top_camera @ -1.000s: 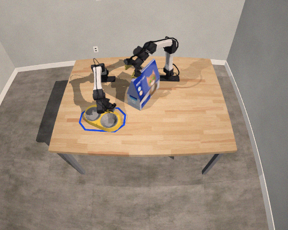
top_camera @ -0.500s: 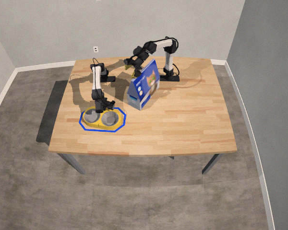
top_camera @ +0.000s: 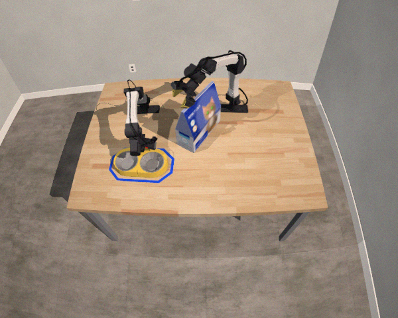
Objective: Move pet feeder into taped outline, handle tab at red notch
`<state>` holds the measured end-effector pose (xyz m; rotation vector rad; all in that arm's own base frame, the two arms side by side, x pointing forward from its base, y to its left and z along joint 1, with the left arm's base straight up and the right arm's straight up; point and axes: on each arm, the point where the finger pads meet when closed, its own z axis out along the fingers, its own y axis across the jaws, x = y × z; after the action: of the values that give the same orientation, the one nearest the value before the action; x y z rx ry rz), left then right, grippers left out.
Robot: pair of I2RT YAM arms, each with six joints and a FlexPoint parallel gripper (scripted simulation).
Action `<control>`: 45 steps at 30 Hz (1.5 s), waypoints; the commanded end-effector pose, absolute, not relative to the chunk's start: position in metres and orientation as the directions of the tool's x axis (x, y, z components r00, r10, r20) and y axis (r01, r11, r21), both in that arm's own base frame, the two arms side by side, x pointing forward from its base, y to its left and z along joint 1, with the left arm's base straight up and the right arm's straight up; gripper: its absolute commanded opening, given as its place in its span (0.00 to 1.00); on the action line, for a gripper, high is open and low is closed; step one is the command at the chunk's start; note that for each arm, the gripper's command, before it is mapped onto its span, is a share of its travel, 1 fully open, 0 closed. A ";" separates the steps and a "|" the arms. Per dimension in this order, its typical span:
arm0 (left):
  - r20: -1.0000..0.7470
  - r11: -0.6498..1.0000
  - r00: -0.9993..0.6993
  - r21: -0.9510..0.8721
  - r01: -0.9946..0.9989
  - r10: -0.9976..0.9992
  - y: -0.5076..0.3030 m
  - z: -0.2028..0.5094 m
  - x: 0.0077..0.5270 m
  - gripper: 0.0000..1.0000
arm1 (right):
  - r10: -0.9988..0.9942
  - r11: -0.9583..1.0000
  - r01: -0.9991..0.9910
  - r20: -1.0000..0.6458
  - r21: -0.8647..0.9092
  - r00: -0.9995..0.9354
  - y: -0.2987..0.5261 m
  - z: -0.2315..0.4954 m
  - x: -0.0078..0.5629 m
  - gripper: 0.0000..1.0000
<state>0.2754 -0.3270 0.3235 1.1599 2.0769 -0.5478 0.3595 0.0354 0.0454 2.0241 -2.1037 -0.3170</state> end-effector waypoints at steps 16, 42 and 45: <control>-0.747 0.508 -0.356 -0.027 0.861 0.562 -0.326 0.329 0.274 1.00 | -1.000 -0.004 -0.945 0.011 0.328 0.008 0.027 0.053 0.360 0.34; -0.747 0.508 -0.356 -0.027 0.861 0.562 -0.326 0.329 0.274 1.00 | -0.924 0.384 -0.923 0.008 0.027 -0.383 0.034 0.108 0.385 1.00; -0.747 0.508 -0.356 -0.027 0.861 0.562 -0.326 0.329 0.274 1.00 | -0.844 0.537 -0.843 -0.034 -0.040 -0.536 0.033 0.118 0.381 1.00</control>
<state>0.2754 -0.3270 0.3235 1.1599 2.0769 -0.5478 0.3708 0.0323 0.0945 1.7550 -2.4825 -0.1205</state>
